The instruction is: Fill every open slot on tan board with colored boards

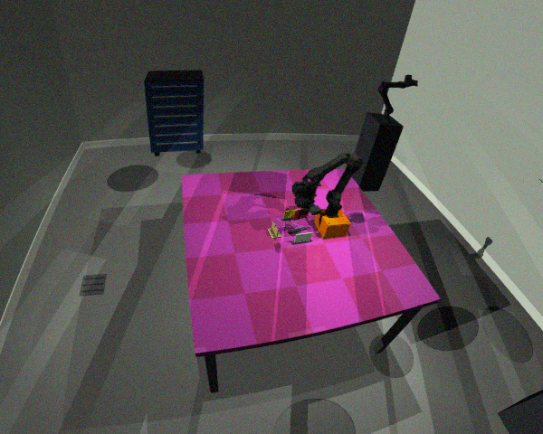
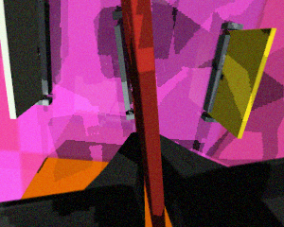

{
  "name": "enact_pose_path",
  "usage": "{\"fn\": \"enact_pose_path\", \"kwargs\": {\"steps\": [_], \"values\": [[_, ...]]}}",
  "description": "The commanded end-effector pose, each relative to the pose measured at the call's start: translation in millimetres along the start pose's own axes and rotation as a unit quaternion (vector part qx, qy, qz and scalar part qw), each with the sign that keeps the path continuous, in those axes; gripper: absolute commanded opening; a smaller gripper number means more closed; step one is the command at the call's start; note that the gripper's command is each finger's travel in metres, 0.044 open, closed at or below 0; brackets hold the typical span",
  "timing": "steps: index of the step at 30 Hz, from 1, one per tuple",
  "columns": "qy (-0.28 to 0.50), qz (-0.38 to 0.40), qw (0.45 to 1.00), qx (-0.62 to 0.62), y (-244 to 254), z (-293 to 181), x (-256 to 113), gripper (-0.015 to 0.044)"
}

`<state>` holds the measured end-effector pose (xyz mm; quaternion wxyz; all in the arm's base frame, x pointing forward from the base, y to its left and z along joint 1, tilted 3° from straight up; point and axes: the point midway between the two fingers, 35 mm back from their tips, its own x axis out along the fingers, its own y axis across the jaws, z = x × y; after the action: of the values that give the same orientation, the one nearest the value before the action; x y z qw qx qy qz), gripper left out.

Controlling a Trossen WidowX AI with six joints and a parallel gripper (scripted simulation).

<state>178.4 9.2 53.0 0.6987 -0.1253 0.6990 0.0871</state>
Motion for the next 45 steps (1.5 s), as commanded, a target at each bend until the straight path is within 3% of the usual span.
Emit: {"fn": "enact_pose_path", "kwargs": {"steps": [1,45], "values": [[-0.002,-0.001,1.0,0.008,-2.1,8.1,-3.4,0.0],[-0.007,-0.001,0.997,0.075,-31.4,118.6,-6.9,0.0]]}}
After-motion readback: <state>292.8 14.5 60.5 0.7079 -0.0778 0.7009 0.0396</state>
